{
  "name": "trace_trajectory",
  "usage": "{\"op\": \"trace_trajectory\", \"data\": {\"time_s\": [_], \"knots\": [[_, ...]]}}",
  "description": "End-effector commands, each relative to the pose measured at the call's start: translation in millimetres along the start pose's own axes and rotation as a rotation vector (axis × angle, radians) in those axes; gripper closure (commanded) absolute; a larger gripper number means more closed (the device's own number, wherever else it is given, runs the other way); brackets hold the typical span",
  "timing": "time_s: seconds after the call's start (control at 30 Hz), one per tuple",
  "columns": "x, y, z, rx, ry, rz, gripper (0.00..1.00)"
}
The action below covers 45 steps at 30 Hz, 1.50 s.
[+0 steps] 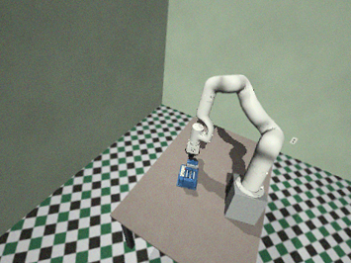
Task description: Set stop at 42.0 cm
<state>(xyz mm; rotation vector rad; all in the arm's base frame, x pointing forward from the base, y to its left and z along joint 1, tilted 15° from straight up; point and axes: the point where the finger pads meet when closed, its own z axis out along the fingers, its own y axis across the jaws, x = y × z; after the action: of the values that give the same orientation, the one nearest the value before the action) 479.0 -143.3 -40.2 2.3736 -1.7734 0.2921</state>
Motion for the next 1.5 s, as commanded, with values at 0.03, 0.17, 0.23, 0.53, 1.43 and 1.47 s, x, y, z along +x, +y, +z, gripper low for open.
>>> {"op": "trace_trajectory", "data": {"time_s": [0.03,0.17,0.23,0.53,1.43,1.47], "knots": [[0,-5,13,-0.002,0.001,0.0,0.94],[0,-5,20,-0.002,0.001,0.0,0.94],[0,-5,23,-0.002,0.001,0.0,0.94],[0,-1,31,-0.002,0.001,0.0,0.94],[0,31,42,-0.002,0.001,0.0,0.94],[0,31,42,-0.002,0.001,0.0,0.94]]}}
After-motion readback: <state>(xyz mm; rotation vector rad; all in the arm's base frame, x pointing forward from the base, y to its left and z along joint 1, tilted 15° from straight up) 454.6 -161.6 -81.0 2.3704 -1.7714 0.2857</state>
